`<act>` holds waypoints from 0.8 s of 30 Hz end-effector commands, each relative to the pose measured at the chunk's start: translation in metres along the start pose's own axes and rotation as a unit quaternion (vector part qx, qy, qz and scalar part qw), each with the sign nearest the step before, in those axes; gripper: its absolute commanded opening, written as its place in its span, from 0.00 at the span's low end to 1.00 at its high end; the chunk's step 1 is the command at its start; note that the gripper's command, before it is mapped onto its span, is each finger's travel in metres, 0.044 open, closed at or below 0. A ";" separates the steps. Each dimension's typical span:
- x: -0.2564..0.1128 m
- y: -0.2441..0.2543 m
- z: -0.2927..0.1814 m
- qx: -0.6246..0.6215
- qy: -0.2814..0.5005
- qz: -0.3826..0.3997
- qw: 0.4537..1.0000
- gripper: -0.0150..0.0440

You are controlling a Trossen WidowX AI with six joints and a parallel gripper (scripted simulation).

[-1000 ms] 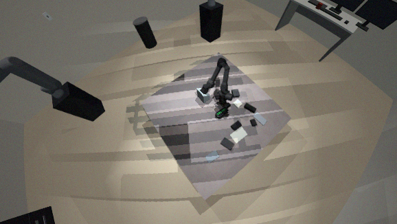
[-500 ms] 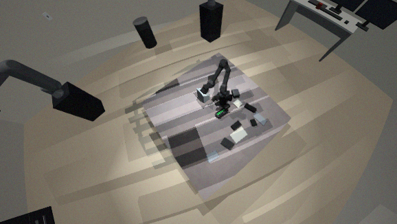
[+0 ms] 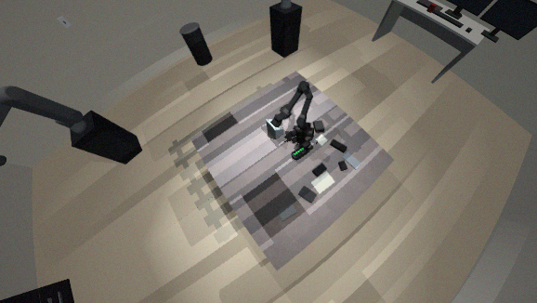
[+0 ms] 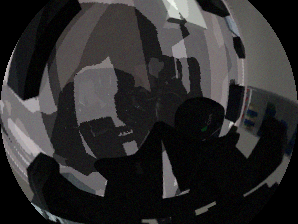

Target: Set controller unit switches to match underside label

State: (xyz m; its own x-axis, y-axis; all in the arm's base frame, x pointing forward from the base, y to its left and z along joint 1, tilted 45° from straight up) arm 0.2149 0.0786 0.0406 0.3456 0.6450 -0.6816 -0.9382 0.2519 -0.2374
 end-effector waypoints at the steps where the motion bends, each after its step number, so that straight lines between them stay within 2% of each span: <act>1: 0.001 -0.001 -0.001 0.001 0.002 -0.001 1.000 0.25; 24: 0.003 -0.010 -0.002 0.001 0.002 -0.001 1.000 0.25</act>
Point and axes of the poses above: the point midway between the two fingers, 35 mm back from their tips, its own x axis out along the fingers, its own y axis across the jaws, z = x × y, the point moved 6 cm from there along -x, back along the fingers, and after that the axes turned 5 degrees about -x, right-handed, at the moved point
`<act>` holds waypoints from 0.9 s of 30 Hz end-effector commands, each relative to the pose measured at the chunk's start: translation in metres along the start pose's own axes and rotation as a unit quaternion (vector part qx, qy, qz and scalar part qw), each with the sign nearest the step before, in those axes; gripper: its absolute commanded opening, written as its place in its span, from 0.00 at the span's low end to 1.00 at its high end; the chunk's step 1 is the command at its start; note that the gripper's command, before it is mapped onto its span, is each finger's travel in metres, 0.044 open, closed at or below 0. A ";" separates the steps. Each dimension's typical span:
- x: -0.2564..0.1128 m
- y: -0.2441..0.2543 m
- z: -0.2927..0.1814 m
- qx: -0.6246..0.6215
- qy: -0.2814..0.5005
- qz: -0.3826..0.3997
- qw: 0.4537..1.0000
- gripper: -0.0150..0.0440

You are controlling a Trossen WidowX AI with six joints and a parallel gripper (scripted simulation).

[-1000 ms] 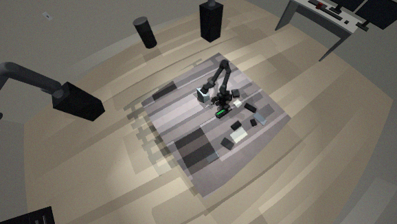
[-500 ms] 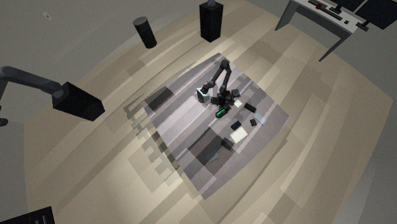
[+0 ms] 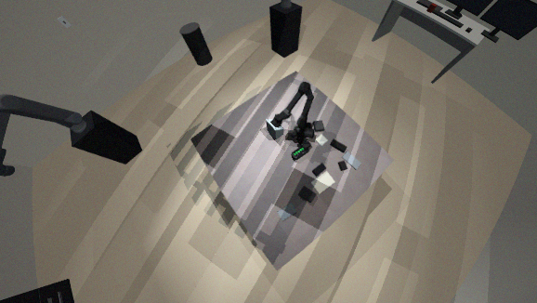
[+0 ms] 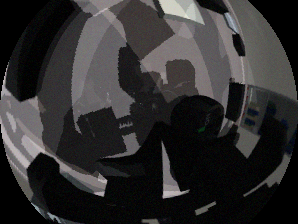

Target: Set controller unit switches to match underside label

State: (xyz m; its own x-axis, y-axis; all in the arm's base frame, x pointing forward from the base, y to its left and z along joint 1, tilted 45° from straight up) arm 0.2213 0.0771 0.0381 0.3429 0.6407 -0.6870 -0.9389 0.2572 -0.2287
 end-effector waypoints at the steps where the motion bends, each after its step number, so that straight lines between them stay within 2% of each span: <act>1: 0.000 -0.004 0.001 -0.004 -0.001 -0.003 1.000 0.25; 27: 0.007 -0.028 0.001 -0.004 -0.001 -0.003 1.000 0.25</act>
Point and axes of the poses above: the point midway between the two fingers, 35 mm back from their tips, its own x axis out along the fingers, its own y axis across the jaws, z = x × y, the point moved 6 cm from there along -x, back along the fingers, and after that the axes turned 5 degrees about -x, right-handed, at the moved point
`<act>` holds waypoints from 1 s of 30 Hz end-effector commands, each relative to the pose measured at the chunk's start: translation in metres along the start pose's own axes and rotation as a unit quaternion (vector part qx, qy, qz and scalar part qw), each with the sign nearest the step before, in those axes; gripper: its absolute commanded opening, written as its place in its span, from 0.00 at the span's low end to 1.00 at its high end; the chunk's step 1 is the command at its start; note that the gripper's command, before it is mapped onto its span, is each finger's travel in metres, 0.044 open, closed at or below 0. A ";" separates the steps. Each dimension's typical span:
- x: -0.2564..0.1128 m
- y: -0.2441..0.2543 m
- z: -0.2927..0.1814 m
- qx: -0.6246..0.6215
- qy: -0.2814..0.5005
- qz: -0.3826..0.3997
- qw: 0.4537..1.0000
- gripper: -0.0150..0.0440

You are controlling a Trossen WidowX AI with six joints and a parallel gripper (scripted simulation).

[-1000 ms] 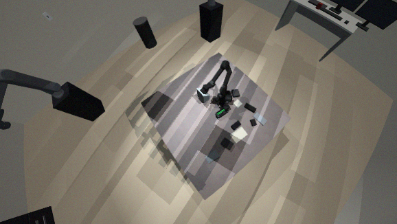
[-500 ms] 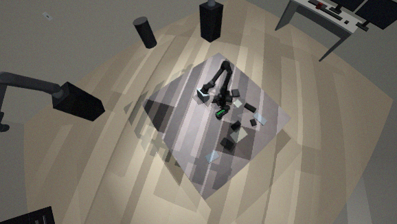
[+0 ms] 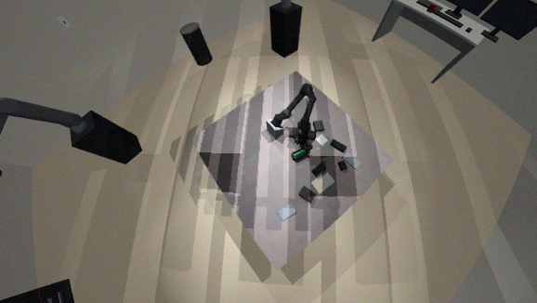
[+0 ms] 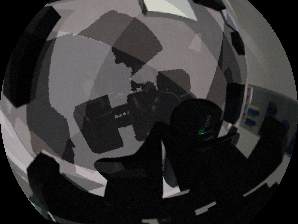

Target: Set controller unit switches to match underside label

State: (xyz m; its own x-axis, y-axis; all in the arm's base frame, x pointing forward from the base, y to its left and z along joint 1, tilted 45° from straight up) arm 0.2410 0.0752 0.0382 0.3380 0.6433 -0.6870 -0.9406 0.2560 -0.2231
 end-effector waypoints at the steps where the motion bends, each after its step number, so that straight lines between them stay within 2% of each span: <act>1: 0.002 -0.010 0.001 -0.006 0.000 -0.006 1.000 0.25; 30: 0.011 -0.041 -0.002 -0.006 -0.001 -0.007 1.000 0.25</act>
Point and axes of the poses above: the point midway between the two fingers, 35 mm back from their tips, its own x axis out along the fingers, its own y axis across the jaws, z = x × y, the point moved 6 cm from there along -x, back along the fingers, and after that the axes turned 5 degrees about -x, right-handed, at the moved point
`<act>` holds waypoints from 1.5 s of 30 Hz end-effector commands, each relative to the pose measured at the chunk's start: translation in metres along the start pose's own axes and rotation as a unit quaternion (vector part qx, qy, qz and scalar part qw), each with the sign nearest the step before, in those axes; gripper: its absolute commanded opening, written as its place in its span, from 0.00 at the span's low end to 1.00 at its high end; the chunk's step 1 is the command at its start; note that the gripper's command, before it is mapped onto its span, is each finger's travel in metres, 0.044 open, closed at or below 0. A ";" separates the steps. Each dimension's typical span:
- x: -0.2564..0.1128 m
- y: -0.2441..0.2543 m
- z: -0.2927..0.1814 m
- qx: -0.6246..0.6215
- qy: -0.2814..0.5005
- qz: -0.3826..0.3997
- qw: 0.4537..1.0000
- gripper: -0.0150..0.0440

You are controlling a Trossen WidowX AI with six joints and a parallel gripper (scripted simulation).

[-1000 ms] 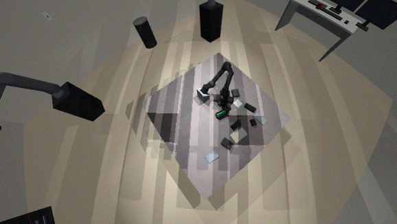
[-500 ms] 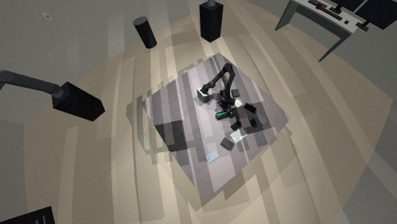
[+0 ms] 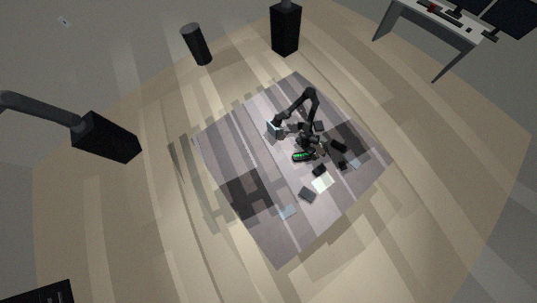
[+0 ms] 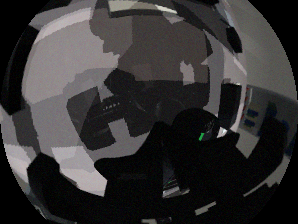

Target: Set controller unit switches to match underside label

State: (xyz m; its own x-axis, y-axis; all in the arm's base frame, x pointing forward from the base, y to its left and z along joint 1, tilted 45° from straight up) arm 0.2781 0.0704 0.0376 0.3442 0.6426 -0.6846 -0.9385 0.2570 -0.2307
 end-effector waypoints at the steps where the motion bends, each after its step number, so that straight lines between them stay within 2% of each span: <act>1: 0.001 -0.005 0.001 -0.004 0.000 -0.004 1.000 0.25; 6: -0.010 0.005 0.000 -0.004 0.005 0.001 1.000 0.25; 16: -0.069 0.046 0.004 -0.004 0.002 -0.002 1.000 0.25; 24: -0.069 0.042 0.006 0.013 0.006 -0.001 1.000 0.25; 33: -0.052 -0.016 0.018 0.211 0.065 0.001 0.975 0.25; 45: -0.051 -0.015 0.017 0.212 0.065 0.005 0.975 0.25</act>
State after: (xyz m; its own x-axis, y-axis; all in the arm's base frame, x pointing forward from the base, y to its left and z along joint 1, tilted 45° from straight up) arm 0.2746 0.0466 0.0876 0.3037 0.5566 -0.7733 -0.8354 0.5458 0.0647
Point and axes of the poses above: the point midway between the two fingers, 35 mm back from their tips, its own x axis out along the fingers, its own y axis across the jaws, z = x × y, the point moved 6 cm from there along -x, back along the fingers, and after that the axes turned 5 degrees about -x, right-handed, at the moved point
